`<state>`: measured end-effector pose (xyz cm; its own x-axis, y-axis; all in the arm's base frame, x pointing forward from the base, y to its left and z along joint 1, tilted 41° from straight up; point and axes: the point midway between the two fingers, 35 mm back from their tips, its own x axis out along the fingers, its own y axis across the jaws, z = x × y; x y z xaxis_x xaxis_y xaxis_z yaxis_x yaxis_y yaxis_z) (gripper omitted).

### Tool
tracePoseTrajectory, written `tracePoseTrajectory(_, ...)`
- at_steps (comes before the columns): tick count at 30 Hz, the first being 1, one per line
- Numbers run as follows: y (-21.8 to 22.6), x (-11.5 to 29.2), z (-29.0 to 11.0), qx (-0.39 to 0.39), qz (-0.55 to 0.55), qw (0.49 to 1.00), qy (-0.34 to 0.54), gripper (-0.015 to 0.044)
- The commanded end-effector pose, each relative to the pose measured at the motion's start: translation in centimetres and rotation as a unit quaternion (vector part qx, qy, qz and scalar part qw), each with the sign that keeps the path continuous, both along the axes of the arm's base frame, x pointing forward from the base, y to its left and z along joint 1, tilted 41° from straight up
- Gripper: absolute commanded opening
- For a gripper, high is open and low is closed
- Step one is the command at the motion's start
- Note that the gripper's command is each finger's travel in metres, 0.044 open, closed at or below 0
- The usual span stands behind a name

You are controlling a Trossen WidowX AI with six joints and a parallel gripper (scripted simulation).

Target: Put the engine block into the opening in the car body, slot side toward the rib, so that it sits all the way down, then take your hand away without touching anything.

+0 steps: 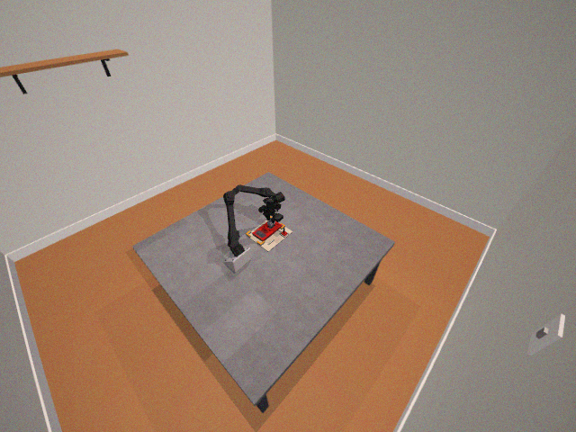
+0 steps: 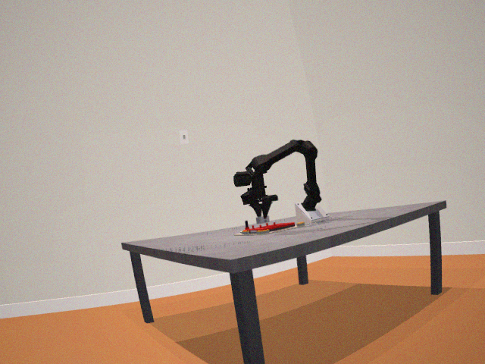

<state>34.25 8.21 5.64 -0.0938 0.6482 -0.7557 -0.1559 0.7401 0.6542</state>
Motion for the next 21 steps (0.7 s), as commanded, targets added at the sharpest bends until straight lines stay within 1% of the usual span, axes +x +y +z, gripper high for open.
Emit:
tracePoseTrajectory(1,0.12,0.03,0.14,0.004,0.014,1.0,-0.014,0.0159)
tracePoseTrajectory(6,0.12,0.02,0.14,0.004,0.012,1.0,-0.012,0.0159)
tracePoseTrajectory(12,0.11,-0.06,0.15,0.0,-0.016,1.0,0.012,0.0159)
tracePoseTrajectory(21,0.11,-0.06,0.15,0.0,-0.018,1.0,0.014,0.0159)
